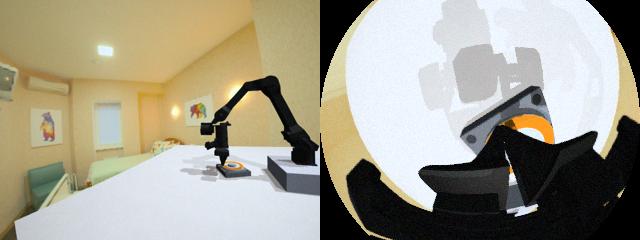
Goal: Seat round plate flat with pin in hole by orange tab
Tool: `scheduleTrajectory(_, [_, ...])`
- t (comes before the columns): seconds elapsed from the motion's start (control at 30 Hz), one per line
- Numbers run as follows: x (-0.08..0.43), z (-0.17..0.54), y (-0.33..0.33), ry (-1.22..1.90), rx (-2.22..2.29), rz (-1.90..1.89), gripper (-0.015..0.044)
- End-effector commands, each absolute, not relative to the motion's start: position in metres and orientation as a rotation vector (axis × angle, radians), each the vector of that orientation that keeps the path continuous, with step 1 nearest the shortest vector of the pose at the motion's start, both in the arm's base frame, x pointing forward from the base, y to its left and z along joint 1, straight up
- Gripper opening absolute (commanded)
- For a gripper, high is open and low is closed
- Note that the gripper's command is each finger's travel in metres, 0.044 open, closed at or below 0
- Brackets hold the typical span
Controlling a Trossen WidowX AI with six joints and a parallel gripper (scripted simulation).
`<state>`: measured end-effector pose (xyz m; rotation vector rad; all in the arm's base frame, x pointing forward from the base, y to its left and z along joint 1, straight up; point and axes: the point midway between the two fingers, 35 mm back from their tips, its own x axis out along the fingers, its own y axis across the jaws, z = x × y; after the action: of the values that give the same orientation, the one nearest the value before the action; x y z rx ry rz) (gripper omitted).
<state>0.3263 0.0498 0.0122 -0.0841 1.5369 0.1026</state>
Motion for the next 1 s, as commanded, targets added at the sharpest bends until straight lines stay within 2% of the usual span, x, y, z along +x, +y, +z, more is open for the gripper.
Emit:
scheduleTrajectory(0.0, [0.328, 0.011, 0.043, 1.544, -0.09, 0.094, 0.0])
scheduleTrajectory(0.97, [0.336, 0.012, 0.019, 1.543, -0.091, 0.093, 0.0])
